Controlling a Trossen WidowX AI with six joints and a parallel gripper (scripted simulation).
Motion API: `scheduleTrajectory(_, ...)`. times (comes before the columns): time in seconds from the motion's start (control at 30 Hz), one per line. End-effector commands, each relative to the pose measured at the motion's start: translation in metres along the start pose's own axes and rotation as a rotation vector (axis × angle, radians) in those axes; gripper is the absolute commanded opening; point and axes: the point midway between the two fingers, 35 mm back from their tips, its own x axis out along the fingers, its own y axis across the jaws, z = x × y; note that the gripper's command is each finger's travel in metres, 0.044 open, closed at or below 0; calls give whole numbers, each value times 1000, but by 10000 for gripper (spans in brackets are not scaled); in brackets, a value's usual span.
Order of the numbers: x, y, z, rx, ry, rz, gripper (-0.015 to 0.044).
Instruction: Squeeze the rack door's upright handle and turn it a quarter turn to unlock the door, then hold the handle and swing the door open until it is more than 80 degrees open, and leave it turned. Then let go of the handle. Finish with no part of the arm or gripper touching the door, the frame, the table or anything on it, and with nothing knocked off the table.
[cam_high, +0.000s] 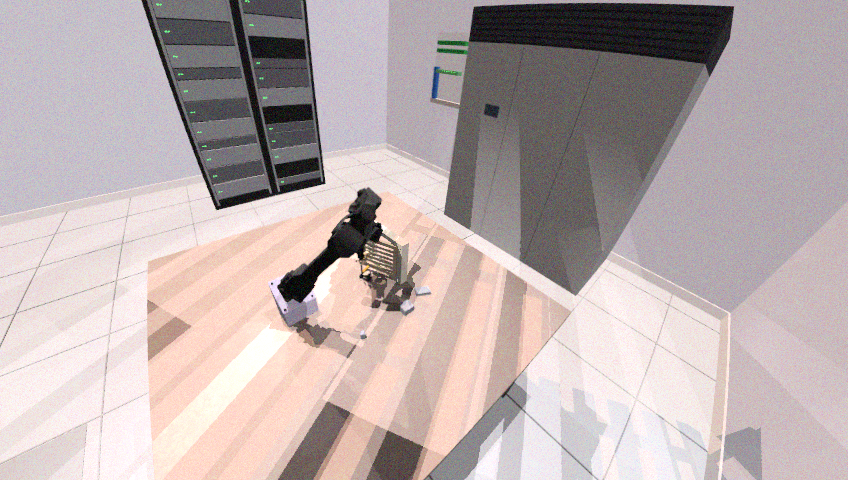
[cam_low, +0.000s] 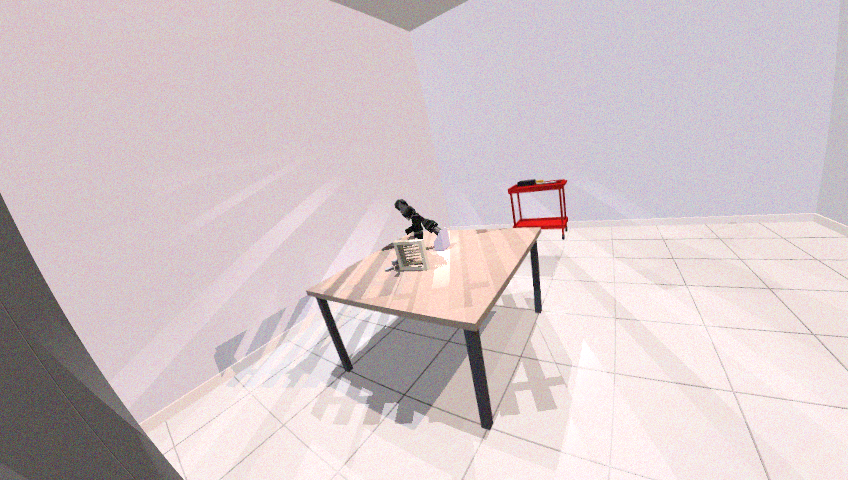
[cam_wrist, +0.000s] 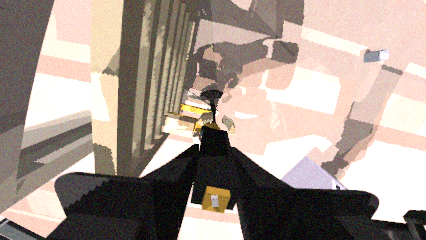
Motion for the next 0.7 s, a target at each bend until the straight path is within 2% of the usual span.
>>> scheduleTrajectory(0.0,0,-11,3,-96,-2,2,14)
scheduleTrajectory(0.67,0,-52,23,-426,-3,0,14)
